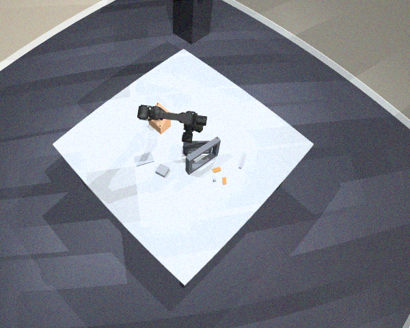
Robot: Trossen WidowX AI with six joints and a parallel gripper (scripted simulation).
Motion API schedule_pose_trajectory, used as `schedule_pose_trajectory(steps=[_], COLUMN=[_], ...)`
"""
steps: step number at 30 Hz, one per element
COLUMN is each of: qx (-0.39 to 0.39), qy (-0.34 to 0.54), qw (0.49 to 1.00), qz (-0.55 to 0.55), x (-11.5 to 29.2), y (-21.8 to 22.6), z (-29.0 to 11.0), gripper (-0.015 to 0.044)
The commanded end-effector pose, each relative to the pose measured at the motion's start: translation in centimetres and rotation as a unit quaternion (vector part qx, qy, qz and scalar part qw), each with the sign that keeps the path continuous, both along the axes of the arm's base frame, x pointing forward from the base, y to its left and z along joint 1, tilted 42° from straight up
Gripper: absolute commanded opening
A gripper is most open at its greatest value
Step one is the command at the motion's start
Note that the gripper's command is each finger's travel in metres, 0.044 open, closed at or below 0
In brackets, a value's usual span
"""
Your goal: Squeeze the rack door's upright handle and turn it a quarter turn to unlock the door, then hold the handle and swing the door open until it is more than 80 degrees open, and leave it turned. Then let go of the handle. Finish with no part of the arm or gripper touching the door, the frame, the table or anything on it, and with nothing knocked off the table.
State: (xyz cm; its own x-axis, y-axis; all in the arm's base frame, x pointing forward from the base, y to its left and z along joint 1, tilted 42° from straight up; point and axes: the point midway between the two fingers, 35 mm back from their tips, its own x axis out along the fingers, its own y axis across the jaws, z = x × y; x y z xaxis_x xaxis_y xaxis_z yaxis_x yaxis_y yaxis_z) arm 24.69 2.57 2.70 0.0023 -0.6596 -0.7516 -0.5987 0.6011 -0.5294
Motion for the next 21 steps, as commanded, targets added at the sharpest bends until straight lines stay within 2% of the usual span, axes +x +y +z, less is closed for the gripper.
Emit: schedule_pose_trajectory(steps=[1,21], qx=[0.001,0.002], qy=[-0.024,-0.116], qw=[0.999,0.985], qz=[-0.023,-0.128], x=[-0.1,-1.3], y=[0.3,3.5], z=[-0.4,-3.1], gripper=[0.0021,0.0021])
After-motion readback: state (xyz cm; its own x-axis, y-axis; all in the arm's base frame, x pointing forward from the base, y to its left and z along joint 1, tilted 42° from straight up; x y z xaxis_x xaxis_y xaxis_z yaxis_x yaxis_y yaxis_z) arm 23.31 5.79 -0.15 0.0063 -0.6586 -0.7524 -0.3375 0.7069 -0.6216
